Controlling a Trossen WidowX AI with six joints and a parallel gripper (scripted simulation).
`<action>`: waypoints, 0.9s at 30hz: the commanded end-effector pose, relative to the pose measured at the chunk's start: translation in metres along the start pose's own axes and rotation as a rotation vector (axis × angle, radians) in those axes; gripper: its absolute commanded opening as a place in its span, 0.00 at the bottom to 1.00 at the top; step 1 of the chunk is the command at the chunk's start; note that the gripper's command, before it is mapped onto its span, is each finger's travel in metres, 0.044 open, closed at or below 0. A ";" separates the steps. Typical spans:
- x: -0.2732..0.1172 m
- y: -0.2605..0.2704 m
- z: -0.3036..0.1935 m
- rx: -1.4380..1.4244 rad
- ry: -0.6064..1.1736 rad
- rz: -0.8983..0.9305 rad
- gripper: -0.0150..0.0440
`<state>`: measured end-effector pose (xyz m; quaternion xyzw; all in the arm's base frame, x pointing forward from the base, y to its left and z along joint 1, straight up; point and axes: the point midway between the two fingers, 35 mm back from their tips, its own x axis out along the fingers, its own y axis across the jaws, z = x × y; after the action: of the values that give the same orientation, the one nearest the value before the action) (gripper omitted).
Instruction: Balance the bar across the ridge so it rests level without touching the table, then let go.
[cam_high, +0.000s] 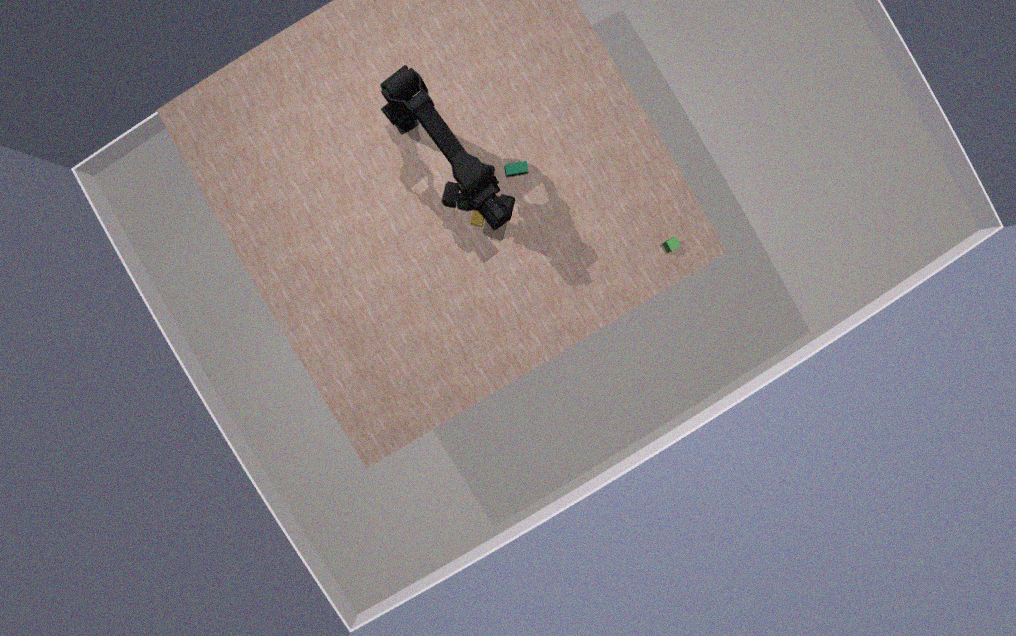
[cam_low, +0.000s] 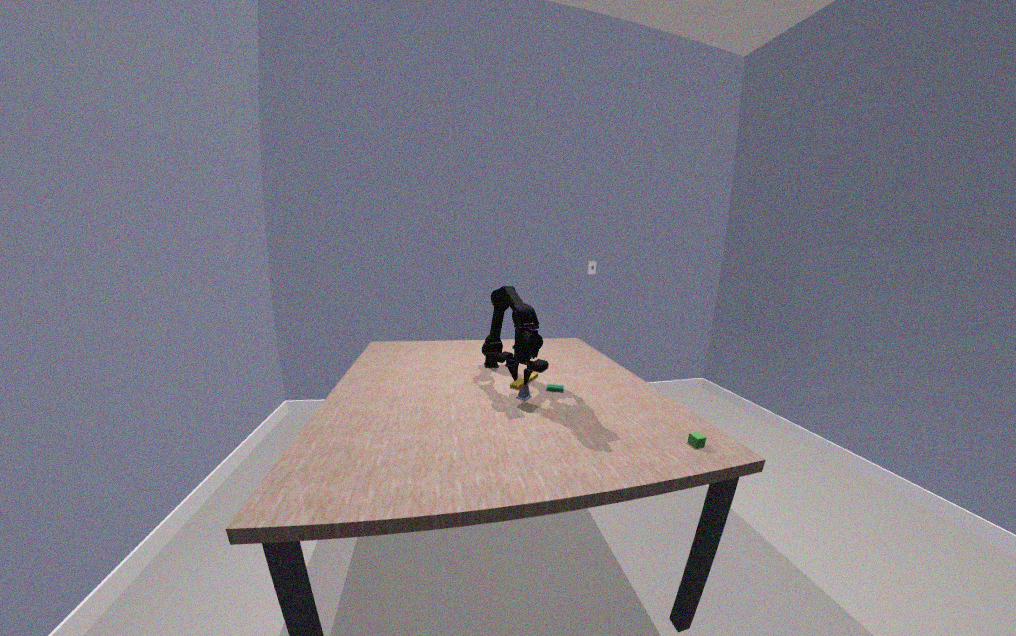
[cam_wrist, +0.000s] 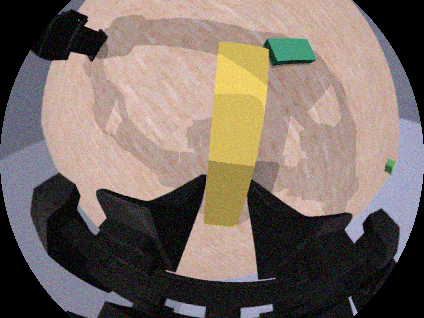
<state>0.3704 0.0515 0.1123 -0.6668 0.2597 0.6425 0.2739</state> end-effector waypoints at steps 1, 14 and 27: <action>0.000 0.000 0.000 0.000 0.000 0.000 0.57; 0.000 0.000 0.000 0.000 0.000 0.000 0.83; -0.069 -0.003 -0.002 0.000 0.016 -0.021 1.00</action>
<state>0.3694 0.0514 0.1429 -0.6647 0.2608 0.6449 0.2725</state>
